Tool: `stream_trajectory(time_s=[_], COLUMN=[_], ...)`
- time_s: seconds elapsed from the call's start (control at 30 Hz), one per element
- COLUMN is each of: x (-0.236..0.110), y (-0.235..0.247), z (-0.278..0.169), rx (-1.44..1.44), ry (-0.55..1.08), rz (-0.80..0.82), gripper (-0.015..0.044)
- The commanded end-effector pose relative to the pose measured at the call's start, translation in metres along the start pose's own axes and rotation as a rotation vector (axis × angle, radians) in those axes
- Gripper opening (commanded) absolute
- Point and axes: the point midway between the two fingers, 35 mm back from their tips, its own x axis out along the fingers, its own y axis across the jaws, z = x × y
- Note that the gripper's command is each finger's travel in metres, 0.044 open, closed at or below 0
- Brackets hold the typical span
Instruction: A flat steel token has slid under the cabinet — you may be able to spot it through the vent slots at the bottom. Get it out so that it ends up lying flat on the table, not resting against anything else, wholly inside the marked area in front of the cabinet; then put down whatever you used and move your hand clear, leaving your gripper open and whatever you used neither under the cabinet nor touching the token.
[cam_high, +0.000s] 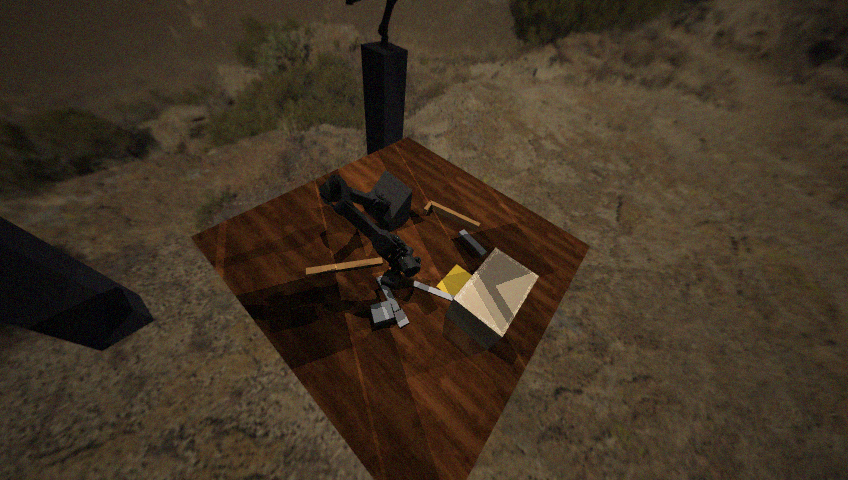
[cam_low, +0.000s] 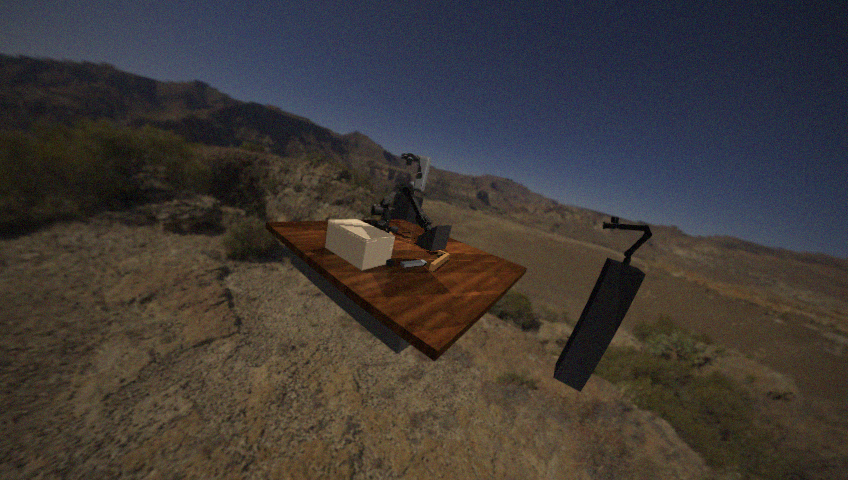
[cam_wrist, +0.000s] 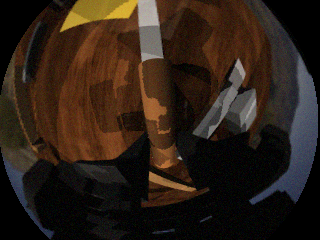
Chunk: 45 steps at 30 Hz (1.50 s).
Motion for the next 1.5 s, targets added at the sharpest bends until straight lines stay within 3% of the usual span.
stream_trajectory(time_s=[0.0,1.47], x=[0.0,-0.001], y=[-0.001,-0.002], z=[0.007,0.064], rx=[0.002,0.005], ry=[0.002,0.0], rz=[-0.002,-0.002], gripper=[0.0,0.0])
